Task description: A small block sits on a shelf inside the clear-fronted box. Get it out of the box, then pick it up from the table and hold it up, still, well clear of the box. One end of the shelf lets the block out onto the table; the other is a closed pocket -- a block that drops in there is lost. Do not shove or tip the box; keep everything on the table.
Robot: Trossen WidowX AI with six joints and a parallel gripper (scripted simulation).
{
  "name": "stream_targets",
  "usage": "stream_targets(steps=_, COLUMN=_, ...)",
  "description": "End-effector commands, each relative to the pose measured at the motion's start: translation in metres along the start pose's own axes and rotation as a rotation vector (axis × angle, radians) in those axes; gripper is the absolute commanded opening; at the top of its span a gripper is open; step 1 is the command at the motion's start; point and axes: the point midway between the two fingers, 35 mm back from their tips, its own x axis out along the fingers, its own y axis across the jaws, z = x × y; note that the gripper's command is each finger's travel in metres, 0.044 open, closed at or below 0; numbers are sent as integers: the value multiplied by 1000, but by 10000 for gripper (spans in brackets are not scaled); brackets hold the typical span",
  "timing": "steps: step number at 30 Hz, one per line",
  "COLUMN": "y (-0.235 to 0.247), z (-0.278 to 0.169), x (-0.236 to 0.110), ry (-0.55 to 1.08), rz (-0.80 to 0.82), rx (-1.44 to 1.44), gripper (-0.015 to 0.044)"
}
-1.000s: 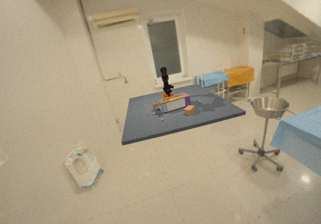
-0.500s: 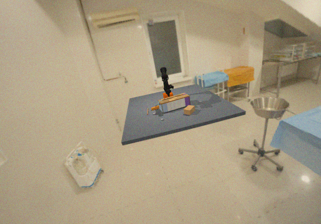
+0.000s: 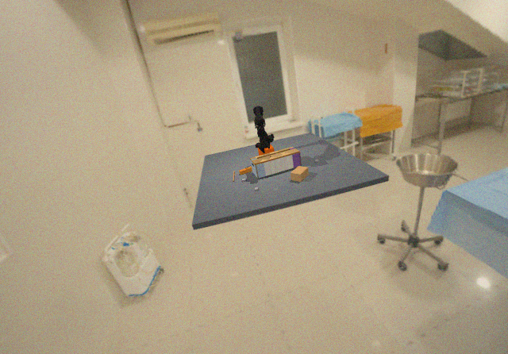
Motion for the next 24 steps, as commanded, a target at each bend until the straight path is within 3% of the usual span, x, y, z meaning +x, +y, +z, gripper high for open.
stream_targets(steps=1, y=15, z=-7, x=5, ry=-10, rz=121, rx=894, gripper=400)
stream_targets(steps=24, y=26, z=-10, x=5, ry=99, rz=259, rx=2028, gripper=400)
